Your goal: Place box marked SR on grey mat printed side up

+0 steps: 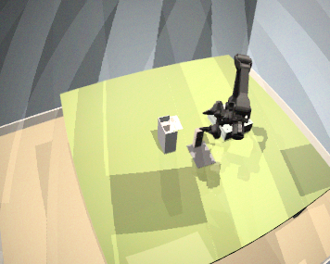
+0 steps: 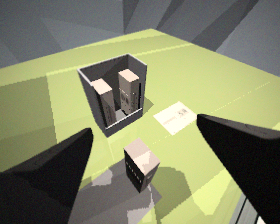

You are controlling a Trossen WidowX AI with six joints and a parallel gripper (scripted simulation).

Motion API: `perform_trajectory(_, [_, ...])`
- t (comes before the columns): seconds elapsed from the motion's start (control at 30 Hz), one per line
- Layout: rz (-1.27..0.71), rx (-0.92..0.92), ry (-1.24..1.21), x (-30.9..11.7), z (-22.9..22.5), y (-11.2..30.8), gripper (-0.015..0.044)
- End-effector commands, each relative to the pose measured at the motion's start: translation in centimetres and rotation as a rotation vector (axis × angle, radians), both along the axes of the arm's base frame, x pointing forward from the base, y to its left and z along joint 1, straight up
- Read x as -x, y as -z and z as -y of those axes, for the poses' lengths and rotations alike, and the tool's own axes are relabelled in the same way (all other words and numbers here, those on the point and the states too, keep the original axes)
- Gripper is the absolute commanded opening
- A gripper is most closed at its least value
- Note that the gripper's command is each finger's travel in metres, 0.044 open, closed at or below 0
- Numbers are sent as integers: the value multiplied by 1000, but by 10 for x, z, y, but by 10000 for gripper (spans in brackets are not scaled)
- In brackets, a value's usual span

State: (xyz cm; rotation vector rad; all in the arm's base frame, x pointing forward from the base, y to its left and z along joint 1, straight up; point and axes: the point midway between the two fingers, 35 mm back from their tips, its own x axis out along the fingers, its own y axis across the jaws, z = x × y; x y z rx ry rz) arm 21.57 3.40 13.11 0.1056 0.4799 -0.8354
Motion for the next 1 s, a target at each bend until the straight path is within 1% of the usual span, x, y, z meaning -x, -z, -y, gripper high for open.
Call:
perform_trajectory(0.0, [7,0,41,-1,-1,0,440])
perform_trajectory(0.33, [28,-8,137,-4,-3,0,440])
perform_trajectory(0.97, [151,-178,629,-14,-3,2,440])
